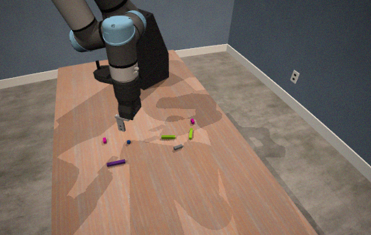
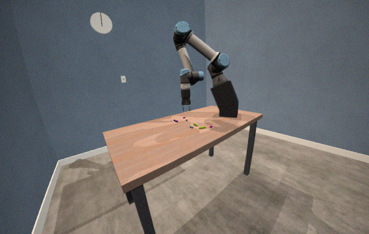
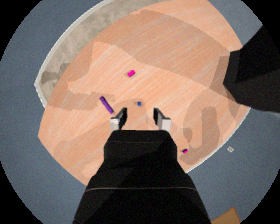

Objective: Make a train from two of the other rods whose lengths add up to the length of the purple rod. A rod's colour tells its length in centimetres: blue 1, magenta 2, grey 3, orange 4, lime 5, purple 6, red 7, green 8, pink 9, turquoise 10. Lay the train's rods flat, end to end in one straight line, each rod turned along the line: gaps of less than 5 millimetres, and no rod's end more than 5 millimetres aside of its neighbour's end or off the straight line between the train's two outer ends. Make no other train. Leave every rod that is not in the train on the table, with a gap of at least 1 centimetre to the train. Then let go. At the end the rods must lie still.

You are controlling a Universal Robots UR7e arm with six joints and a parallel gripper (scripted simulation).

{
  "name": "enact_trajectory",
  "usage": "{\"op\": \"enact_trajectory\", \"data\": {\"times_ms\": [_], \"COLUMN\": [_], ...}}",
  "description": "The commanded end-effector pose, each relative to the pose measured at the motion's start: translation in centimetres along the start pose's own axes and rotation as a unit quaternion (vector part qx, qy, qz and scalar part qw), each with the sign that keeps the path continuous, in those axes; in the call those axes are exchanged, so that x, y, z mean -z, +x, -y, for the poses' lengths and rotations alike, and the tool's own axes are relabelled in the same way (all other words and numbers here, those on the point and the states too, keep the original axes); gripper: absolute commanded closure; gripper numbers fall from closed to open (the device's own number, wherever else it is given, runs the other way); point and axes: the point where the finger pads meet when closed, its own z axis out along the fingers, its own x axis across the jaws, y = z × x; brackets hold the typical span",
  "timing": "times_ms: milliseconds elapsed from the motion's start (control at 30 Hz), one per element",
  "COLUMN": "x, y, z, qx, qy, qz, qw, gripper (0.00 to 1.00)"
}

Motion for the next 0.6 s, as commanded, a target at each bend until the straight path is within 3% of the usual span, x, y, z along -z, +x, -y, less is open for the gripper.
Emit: {"op": "enact_trajectory", "data": {"times_ms": [0, 267, 567], "x": [-0.1, -0.2, -0.3], "y": [0.4, 0.8, 1.7], "z": [-0.4, -0.8, -1.5], "qx": [-0.05, -0.113, -0.212], "qy": [0.0, 0.0, 0.0], "qz": [0.001, 0.001, 0.001], "qw": [0.999, 0.994, 0.977], "gripper": [0.0, 0.0, 0.0]}}
